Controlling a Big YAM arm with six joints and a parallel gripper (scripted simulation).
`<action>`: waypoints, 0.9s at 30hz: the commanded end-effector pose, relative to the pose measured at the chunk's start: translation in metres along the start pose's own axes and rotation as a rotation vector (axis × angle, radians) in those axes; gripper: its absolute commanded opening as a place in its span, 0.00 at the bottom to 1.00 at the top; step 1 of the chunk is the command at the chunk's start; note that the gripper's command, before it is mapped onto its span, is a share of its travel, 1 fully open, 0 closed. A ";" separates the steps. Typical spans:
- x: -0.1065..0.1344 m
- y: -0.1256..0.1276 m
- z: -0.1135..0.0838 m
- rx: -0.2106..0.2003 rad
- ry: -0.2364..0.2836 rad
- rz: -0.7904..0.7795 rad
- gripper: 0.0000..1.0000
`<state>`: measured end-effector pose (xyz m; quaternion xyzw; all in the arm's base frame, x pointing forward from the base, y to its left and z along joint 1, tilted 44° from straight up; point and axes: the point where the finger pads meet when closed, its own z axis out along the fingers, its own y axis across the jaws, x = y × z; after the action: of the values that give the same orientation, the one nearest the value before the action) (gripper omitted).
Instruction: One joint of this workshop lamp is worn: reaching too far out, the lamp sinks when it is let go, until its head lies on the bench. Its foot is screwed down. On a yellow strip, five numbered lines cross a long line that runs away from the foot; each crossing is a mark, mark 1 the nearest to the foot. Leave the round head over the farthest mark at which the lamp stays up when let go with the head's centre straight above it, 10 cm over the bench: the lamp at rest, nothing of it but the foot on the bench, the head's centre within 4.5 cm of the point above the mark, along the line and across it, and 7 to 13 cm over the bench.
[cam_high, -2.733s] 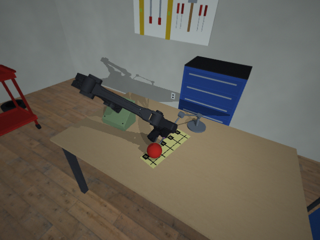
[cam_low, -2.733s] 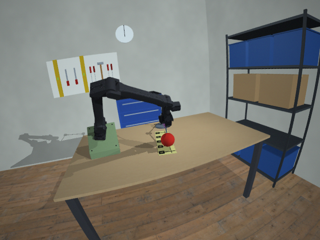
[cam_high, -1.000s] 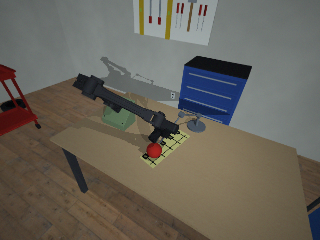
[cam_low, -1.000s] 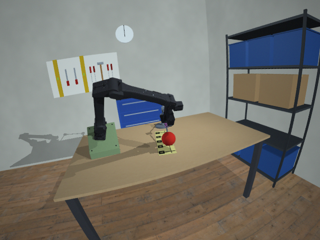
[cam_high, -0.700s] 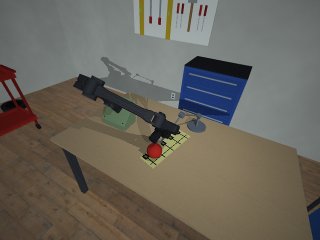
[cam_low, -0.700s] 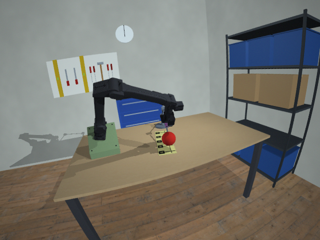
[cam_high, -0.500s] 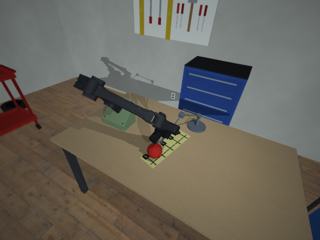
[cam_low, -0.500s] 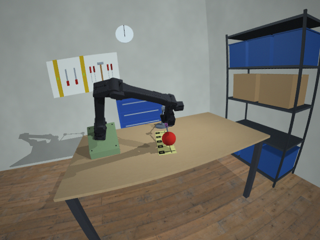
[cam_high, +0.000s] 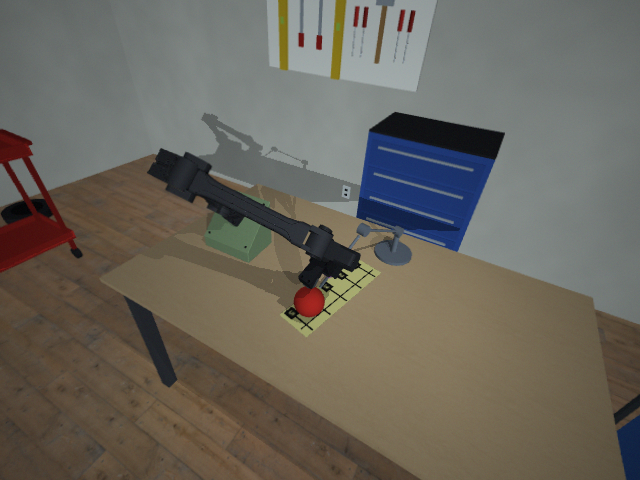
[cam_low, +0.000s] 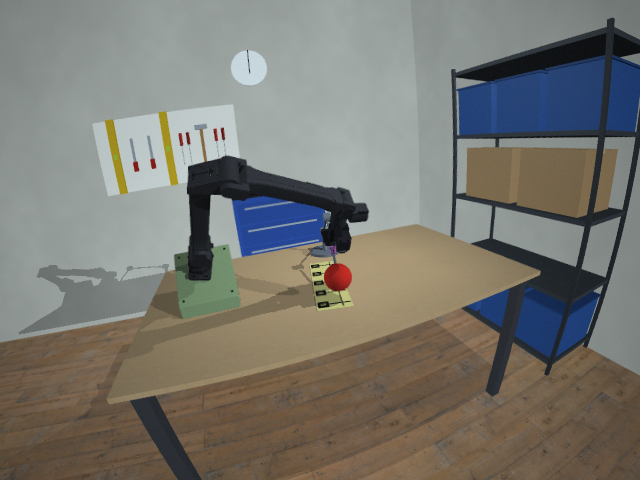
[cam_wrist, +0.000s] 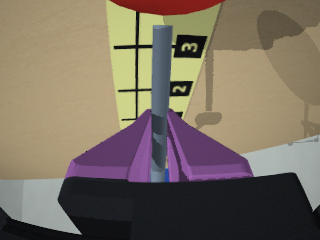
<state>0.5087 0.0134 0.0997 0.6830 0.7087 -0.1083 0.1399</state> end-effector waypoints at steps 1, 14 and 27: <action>-0.052 0.027 -0.049 -0.075 -0.026 0.025 0.00; -0.053 0.026 -0.048 -0.071 -0.024 0.023 0.00; -0.054 0.026 -0.048 -0.070 -0.023 0.023 0.00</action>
<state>0.5088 0.0135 0.1001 0.6827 0.7097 -0.1087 0.1354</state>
